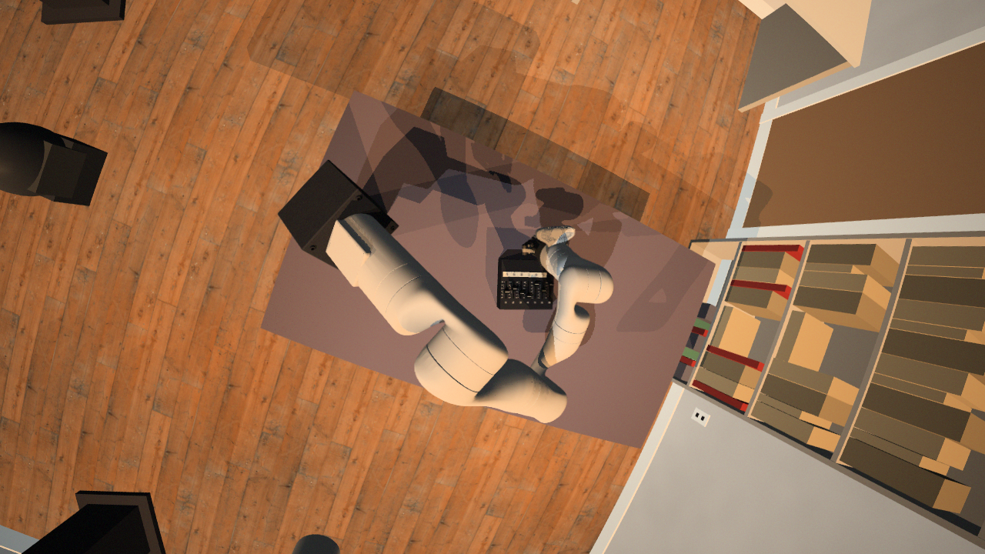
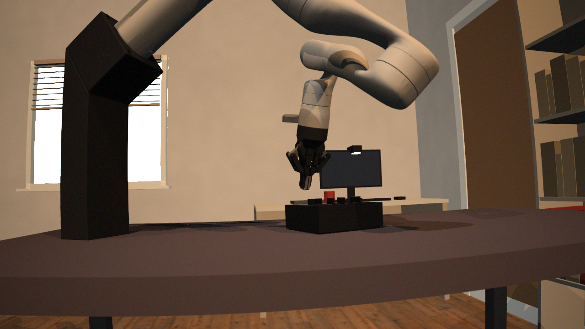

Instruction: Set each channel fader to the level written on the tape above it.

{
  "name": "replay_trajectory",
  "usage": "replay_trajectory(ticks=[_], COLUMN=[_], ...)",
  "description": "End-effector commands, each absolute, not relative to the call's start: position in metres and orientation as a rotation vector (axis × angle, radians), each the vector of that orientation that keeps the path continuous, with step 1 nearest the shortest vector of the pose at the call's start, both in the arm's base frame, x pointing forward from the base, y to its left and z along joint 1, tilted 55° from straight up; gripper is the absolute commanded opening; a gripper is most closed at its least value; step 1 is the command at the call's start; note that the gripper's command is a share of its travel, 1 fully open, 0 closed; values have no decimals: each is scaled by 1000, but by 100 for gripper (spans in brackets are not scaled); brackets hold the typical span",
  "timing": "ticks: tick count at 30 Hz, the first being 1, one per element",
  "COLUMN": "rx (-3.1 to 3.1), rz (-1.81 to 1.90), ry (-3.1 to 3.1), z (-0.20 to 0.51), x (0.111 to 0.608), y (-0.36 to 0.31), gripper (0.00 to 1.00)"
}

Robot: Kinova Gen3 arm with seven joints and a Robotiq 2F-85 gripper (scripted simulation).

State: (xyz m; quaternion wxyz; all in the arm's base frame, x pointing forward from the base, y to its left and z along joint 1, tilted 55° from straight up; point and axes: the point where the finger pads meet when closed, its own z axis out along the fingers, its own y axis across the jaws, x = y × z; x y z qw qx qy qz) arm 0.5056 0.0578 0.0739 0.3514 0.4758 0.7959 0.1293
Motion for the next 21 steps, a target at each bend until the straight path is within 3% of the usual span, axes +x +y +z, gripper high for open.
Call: replay_trajectory(ticks=[1,11,13,21], rx=[1211,1036,1036,833], rz=[362,476,476,576], ry=[2107,2353,2353,2543], z=[69,55,55,54], x=[514,527,527,514], y=[85,210,210,327], gripper=[0,0,0,0])
